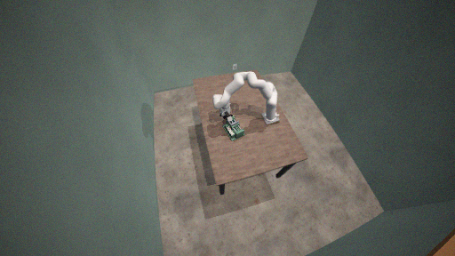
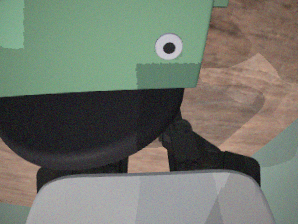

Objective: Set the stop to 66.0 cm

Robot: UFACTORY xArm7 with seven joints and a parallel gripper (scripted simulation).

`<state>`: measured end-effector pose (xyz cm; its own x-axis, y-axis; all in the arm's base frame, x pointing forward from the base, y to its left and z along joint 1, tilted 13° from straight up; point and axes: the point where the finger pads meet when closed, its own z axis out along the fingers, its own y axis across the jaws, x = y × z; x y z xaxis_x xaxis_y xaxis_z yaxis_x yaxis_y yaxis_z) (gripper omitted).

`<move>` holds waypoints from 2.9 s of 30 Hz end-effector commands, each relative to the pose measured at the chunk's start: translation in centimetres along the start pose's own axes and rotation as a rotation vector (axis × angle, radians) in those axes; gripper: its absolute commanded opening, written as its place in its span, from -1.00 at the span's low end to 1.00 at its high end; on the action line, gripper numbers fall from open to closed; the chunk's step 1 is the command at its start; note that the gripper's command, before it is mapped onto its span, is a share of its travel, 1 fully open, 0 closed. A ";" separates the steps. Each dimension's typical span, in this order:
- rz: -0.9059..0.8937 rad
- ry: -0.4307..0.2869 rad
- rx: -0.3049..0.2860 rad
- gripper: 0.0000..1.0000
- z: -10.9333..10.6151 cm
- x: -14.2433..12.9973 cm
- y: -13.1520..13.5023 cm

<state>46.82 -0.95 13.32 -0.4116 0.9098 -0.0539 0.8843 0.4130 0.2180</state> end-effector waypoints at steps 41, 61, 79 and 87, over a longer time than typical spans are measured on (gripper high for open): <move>0.000 -0.001 0.001 -0.88 -4.8 0.0 -2.9; 0.000 -0.001 0.001 -0.88 -4.0 0.0 -4.6; 0.000 -0.001 0.001 -0.88 -2.0 0.0 -5.6; 0.000 -0.001 0.001 -0.88 -0.8 0.0 -5.4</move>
<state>41.68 -3.28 13.16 -0.4116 0.9098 -0.0537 0.8847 0.4130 0.2162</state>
